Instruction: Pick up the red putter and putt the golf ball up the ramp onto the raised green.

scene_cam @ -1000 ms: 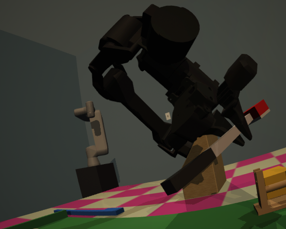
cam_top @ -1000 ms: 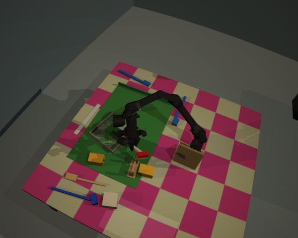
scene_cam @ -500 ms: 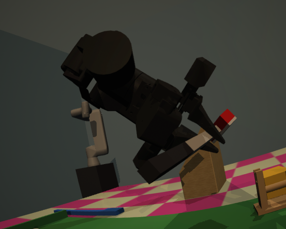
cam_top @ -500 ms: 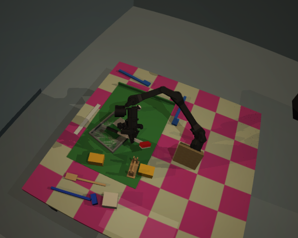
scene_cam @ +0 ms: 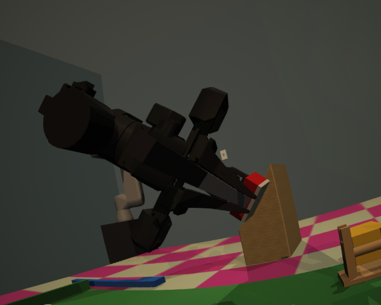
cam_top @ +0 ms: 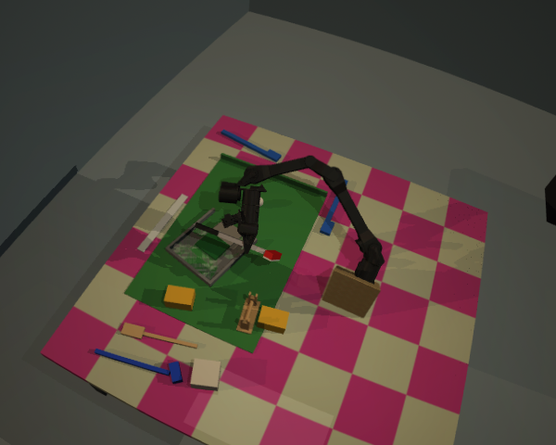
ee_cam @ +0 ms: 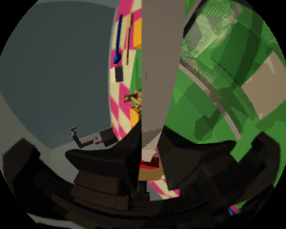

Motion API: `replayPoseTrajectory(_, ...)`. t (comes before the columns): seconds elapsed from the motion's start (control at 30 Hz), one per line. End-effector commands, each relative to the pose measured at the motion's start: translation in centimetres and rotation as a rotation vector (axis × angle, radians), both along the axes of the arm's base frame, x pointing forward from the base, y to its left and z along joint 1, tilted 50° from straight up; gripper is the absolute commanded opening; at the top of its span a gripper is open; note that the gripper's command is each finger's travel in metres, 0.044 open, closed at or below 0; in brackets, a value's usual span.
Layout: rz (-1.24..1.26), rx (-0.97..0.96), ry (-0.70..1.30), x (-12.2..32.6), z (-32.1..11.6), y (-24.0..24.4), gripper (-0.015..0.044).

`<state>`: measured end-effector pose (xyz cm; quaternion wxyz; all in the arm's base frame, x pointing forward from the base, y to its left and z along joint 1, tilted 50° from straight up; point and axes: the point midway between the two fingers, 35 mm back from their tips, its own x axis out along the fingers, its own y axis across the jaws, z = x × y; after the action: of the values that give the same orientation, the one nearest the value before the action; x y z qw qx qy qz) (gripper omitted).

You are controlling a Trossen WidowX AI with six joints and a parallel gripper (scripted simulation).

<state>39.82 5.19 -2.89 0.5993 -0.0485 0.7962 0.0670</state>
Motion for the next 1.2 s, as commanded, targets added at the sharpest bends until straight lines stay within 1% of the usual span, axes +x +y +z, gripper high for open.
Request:
replayPoseTrajectory(0.0, 0.084, 0.065, -0.039, 0.8, 1.5, -0.9, 0.0)
replayPoseTrajectory(0.63, 0.541, 0.288, -0.223, 2.4, 7.0, -6.2, 0.0)
replayPoseTrajectory(1.17, 0.966, 0.374, -0.418, 2.7, 11.6, -10.5, 0.0)
